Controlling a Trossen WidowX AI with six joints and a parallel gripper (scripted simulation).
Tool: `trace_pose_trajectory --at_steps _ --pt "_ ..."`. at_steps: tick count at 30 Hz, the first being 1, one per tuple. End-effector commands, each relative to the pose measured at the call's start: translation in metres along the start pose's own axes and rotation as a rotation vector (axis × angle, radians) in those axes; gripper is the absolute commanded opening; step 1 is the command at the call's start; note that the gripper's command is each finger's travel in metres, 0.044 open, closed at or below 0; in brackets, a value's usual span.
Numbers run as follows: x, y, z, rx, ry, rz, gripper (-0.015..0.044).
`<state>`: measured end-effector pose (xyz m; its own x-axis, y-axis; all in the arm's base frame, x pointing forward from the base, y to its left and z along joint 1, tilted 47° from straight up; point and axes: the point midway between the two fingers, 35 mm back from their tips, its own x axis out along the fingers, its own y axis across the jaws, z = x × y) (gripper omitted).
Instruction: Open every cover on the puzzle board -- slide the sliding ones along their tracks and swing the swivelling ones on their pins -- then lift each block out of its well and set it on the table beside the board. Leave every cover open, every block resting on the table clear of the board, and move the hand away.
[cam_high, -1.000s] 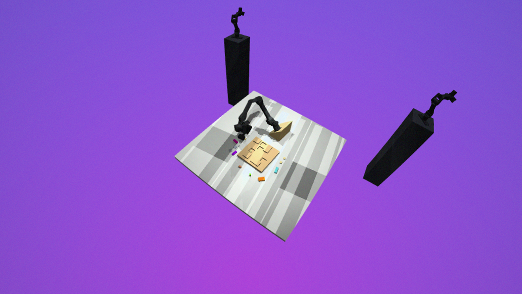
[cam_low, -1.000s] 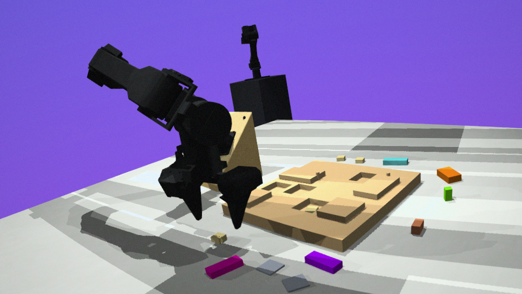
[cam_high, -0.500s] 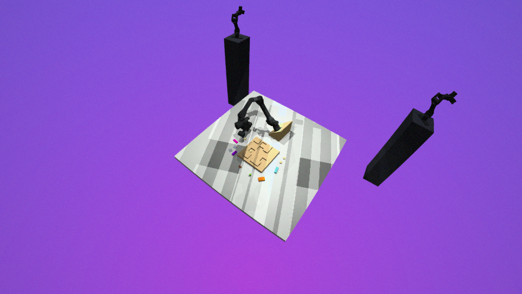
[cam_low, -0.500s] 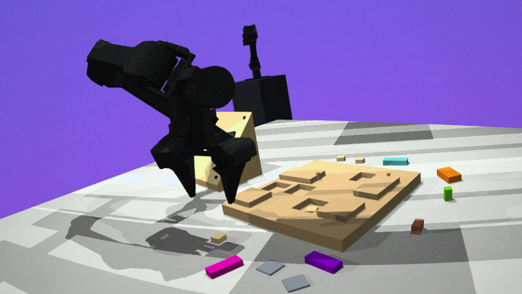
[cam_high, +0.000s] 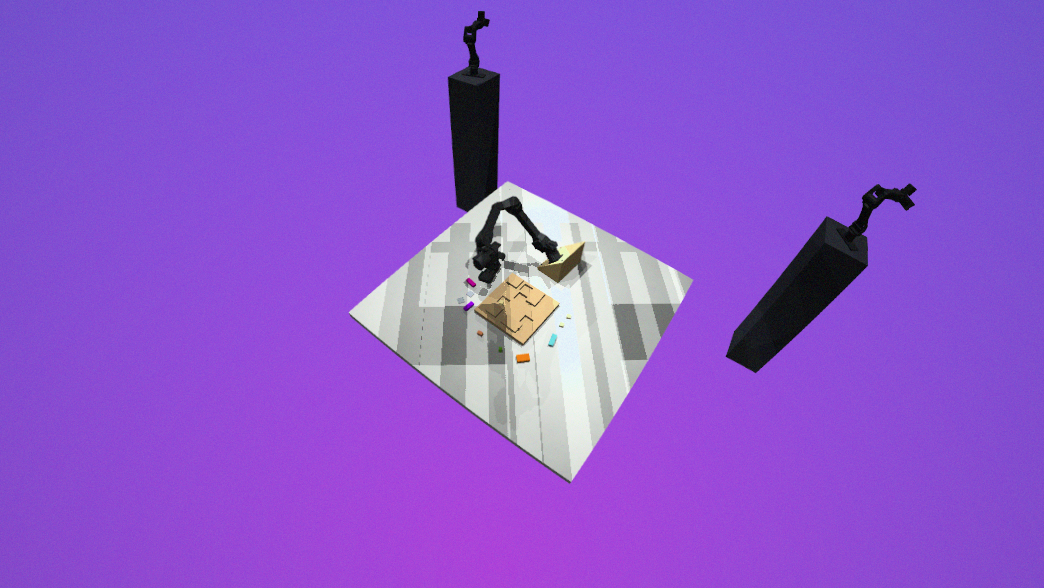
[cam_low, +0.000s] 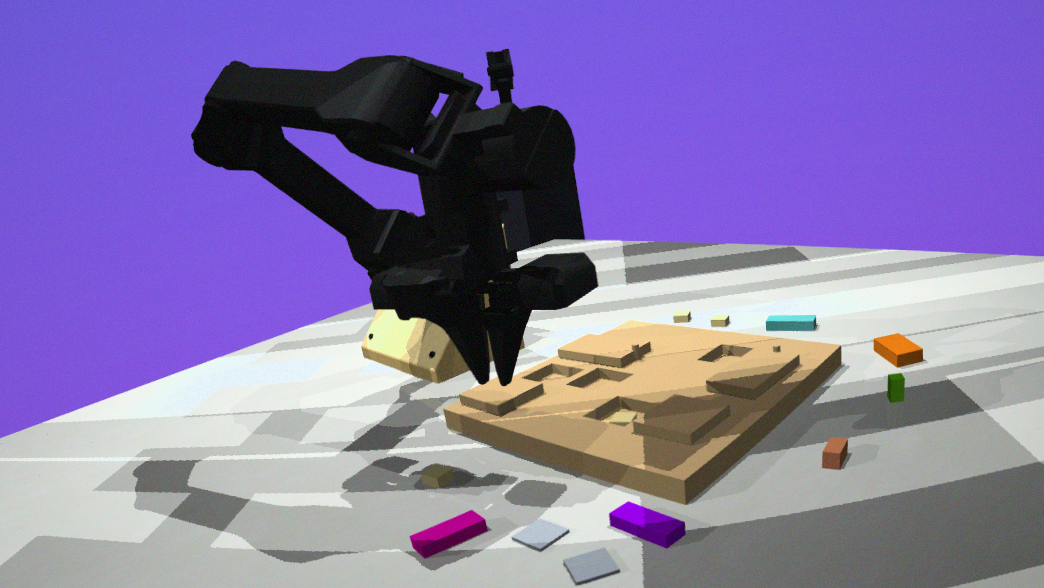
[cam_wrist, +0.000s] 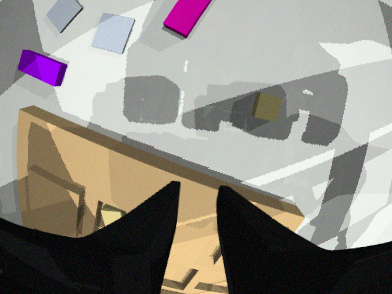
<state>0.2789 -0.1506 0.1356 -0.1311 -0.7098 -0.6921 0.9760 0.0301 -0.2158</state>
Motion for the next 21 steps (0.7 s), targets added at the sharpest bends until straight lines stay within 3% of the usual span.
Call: trace_pose_trajectory --at_steps 1,15,21 --pt "0.0 0.016 -0.014 -0.021 0.004 0.001 0.0" --pt "0.001 0.067 -0.076 -0.112 -0.004 -0.002 0.0" --pt "0.005 0.07 -0.079 -0.116 -0.005 -0.002 0.0"
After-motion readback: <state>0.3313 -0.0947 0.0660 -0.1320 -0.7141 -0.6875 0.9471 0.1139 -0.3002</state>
